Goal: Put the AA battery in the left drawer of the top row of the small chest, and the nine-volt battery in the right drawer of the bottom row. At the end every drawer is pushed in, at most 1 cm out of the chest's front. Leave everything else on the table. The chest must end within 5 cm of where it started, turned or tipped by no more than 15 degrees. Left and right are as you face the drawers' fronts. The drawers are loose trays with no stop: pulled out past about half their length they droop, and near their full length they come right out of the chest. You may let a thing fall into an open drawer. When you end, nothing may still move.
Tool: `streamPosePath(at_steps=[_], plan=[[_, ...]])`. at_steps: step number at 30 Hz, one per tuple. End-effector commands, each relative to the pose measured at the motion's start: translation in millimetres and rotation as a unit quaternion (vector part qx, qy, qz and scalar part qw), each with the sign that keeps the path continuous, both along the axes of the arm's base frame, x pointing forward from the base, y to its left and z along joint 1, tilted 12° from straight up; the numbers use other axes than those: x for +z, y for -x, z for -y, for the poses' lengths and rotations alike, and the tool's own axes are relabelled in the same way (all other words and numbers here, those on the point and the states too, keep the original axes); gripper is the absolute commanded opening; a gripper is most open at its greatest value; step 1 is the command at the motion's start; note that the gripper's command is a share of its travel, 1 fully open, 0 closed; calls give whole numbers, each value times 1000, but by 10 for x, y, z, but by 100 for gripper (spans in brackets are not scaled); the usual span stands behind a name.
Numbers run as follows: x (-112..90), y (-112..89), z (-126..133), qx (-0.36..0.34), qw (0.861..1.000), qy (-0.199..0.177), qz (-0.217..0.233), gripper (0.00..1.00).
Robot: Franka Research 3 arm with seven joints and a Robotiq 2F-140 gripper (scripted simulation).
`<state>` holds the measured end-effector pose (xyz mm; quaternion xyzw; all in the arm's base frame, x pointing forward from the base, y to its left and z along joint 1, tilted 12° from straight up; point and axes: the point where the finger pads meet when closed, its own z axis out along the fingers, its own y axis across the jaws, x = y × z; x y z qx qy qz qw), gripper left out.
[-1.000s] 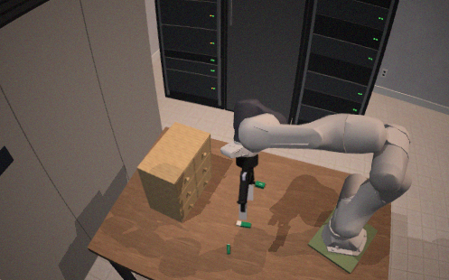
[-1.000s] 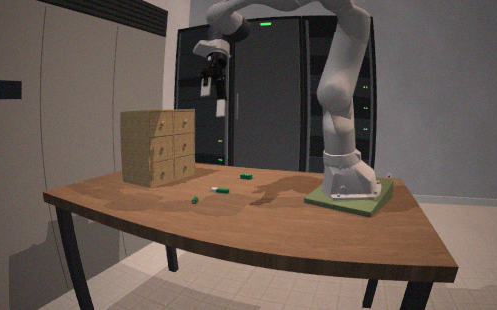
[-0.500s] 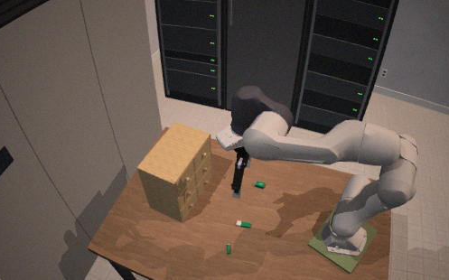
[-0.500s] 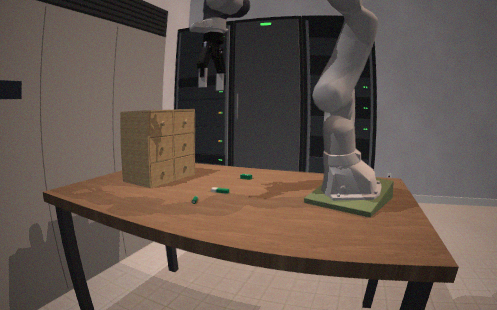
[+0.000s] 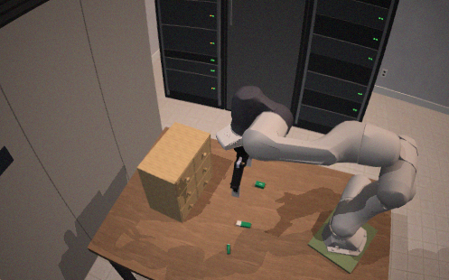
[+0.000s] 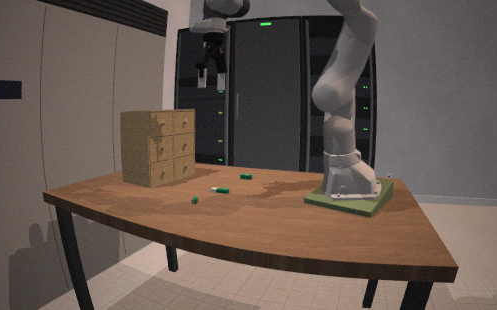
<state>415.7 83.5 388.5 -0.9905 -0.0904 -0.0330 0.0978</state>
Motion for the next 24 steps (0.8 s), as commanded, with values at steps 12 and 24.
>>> streamPosePath(at_steps=[12, 24], plan=[[4, -11, -1, -7, 1000, 0, 0, 100], [0, -1, 2, -9, 1000, 0, -2, 100]])
